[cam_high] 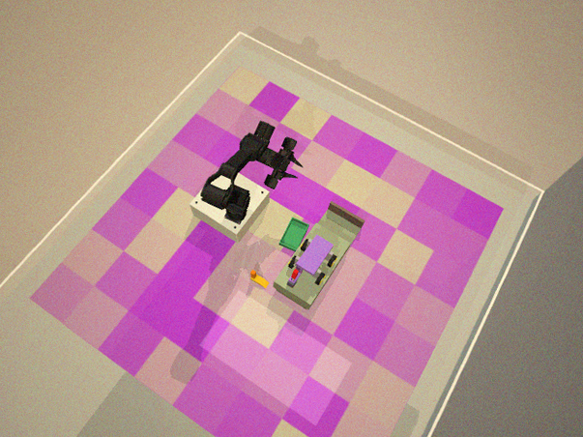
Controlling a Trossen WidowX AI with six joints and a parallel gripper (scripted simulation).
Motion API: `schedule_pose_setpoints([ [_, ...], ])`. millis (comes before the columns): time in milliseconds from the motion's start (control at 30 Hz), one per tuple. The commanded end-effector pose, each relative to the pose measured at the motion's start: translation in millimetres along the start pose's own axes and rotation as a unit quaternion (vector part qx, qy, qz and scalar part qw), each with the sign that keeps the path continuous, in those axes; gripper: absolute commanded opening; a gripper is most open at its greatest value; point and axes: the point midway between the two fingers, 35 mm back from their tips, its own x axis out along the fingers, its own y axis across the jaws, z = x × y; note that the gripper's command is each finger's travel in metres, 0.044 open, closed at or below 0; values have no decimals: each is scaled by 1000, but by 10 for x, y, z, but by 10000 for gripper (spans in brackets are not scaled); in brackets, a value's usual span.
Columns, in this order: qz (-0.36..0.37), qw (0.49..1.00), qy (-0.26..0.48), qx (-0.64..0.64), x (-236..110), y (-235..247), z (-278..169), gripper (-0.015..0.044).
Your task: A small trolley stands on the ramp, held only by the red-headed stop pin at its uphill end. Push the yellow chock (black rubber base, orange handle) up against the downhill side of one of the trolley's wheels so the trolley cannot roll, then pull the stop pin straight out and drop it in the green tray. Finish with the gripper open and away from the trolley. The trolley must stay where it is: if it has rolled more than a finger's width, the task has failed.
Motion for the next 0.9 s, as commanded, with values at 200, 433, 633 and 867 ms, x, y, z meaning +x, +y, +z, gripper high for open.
schedule_pose_setpoints([
  [200,-100,983,14,-153,297,-242,245,190],
  [433,-164,953,48,-249,466,-475,421,190],
  [633,-209,919,91,-322,576,-696,568,190],
  [867,-246,872,154,-394,663,-972,730,190],
])
